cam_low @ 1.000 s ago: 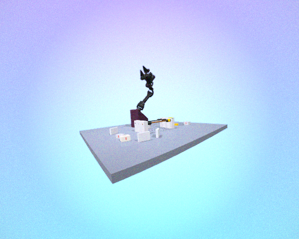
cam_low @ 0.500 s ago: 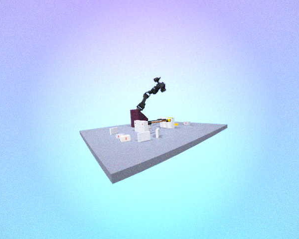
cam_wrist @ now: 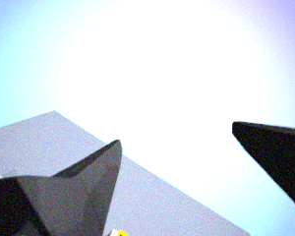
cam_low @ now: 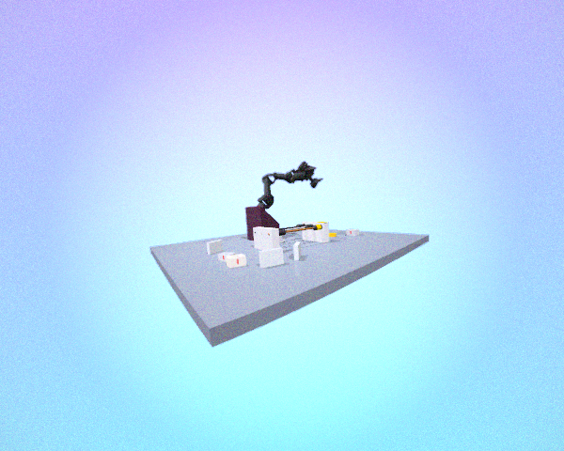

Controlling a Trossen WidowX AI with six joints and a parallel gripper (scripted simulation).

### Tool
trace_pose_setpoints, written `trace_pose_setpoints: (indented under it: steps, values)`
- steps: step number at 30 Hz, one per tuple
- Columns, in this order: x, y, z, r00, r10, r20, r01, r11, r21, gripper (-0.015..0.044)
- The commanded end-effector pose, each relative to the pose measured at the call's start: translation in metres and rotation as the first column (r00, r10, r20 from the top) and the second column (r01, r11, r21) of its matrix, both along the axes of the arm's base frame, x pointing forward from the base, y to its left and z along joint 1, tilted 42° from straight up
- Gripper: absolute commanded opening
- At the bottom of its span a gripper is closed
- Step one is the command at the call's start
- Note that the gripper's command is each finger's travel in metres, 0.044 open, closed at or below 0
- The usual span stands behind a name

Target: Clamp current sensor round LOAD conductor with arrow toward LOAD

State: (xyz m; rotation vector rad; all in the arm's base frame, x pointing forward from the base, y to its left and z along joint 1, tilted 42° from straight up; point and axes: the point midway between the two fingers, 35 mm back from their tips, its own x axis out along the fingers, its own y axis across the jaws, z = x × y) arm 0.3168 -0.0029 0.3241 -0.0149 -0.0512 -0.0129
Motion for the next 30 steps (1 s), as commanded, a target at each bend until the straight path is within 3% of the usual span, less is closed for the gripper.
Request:
trace_pose_setpoints:
  steps: [1,8,17,23,30]
  values:
    - [0.005,0.004,-0.004,0.999,0.026,-0.039,-0.025,1.0,0.014,0.044]
    - [0.059,0.012,-0.039,0.898,0.156,-0.411,-0.135,0.988,0.079,0.044]
    - [0.097,0.015,-0.102,0.57,0.331,-0.752,-0.127,0.94,0.318,0.044]
    - [0.106,0.018,-0.131,0.313,0.483,-0.818,-0.045,0.868,0.495,0.044]
    - [0.11,0.021,-0.152,0.065,0.666,-0.743,0.127,0.733,0.668,0.044]
